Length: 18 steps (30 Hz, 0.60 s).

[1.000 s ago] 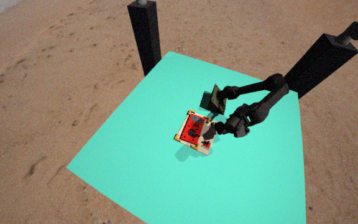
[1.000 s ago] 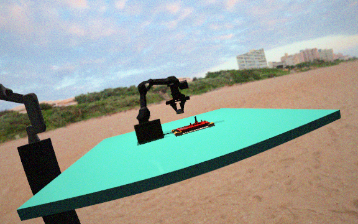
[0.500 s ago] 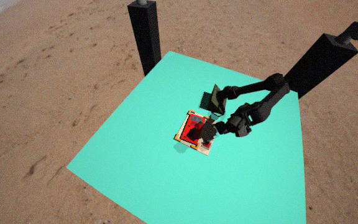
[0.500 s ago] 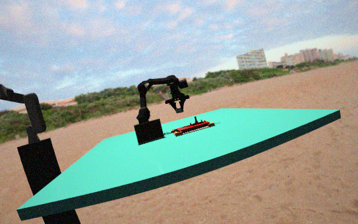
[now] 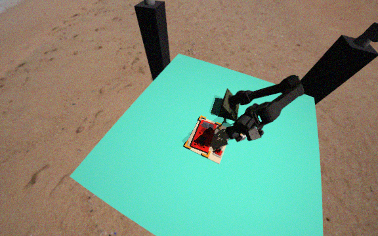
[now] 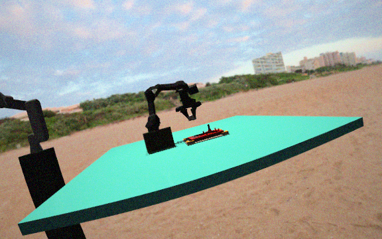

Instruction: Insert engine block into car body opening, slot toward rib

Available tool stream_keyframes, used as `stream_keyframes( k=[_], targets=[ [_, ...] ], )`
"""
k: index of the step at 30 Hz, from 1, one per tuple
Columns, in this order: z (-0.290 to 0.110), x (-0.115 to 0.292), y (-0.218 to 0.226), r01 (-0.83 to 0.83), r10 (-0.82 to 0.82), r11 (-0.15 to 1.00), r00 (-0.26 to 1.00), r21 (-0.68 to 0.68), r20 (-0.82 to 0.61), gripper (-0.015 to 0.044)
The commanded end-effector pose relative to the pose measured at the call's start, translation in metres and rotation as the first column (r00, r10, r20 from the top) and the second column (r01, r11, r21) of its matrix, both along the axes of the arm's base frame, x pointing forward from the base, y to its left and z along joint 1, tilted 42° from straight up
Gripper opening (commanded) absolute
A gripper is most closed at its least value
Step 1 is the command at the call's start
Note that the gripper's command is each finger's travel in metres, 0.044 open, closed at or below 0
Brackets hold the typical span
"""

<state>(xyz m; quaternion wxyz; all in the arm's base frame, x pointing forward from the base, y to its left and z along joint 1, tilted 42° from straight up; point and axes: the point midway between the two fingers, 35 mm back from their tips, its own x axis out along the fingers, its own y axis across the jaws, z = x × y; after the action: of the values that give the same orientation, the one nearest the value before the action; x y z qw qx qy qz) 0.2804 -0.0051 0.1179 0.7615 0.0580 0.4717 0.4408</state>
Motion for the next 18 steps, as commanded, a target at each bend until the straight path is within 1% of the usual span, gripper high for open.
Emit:
stream_keyframes(
  k=[1,13,15,18],
  targets=[
    [-0.004,-0.004,-0.001,0.063,-0.070,0.994,0.995,0.090,0.075,0.0000],
    [-0.014,-0.013,-0.003,0.204,-0.302,0.915,0.918,0.347,0.256,0.0000],
    [-0.014,-0.015,-0.002,0.210,-0.322,0.904,0.907,0.374,0.271,0.0000],
    [-0.014,-0.015,-0.002,0.210,-0.325,0.902,0.905,0.377,0.273,0.0000]
  ],
)
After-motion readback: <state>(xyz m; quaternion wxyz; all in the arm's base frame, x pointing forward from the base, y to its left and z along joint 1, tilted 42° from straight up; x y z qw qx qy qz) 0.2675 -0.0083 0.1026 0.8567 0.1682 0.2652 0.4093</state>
